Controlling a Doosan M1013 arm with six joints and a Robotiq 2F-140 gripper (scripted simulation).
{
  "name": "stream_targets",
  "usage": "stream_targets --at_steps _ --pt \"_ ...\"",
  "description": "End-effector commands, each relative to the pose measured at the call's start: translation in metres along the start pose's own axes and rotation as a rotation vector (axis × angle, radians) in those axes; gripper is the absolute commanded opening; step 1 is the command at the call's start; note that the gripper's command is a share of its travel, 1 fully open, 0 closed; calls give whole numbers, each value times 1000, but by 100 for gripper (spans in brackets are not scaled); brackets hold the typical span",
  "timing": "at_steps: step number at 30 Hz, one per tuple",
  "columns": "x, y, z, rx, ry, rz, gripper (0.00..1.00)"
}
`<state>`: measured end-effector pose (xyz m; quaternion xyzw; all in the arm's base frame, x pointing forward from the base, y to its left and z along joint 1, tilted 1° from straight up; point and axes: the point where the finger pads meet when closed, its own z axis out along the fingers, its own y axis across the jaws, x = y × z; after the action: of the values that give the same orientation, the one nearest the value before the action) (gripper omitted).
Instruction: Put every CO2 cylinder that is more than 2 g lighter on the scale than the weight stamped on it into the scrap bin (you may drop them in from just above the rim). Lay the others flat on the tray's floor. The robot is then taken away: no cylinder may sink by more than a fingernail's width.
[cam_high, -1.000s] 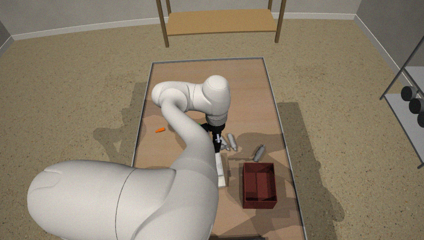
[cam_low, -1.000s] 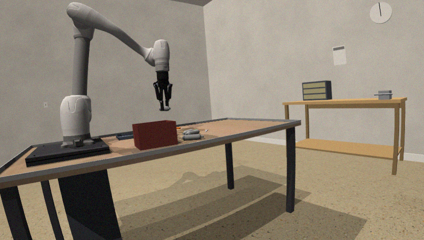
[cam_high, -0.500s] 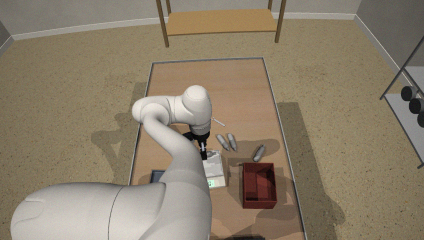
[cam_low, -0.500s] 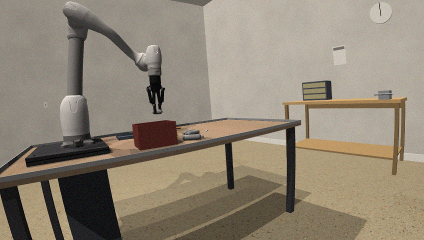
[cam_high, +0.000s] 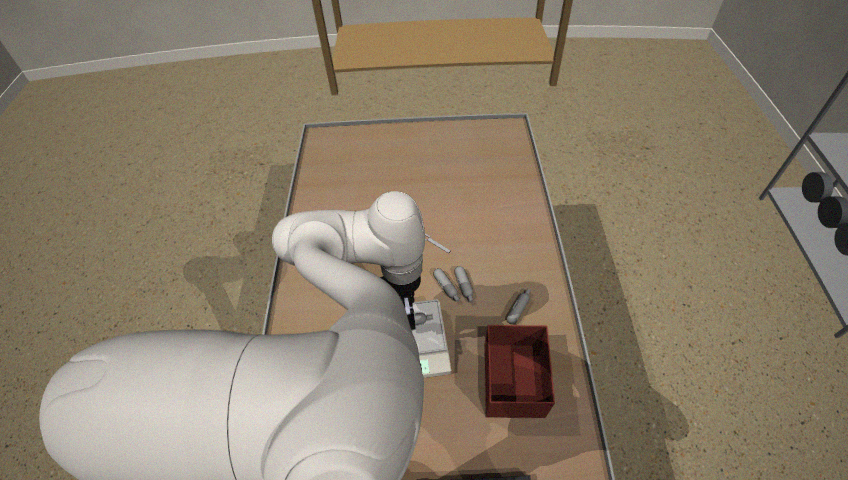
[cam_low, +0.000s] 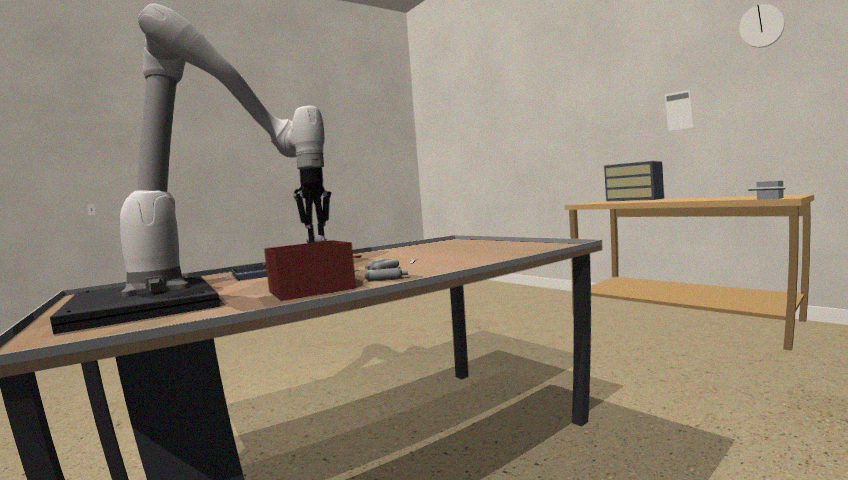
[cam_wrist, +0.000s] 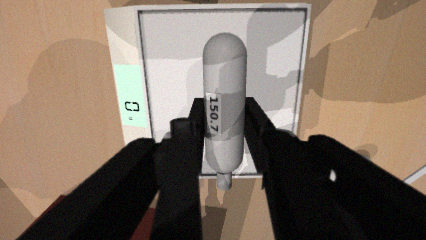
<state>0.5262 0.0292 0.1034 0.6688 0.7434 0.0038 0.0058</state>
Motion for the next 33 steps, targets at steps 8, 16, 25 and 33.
stream_targets --at_steps 8,16,25,33 --pt "0 1 25 -1 0 0 10" --pt "0 1 32 -1 0 0 10" --pt "0 1 32 -1 0 0 40" --pt "0 1 32 -1 0 0 40"
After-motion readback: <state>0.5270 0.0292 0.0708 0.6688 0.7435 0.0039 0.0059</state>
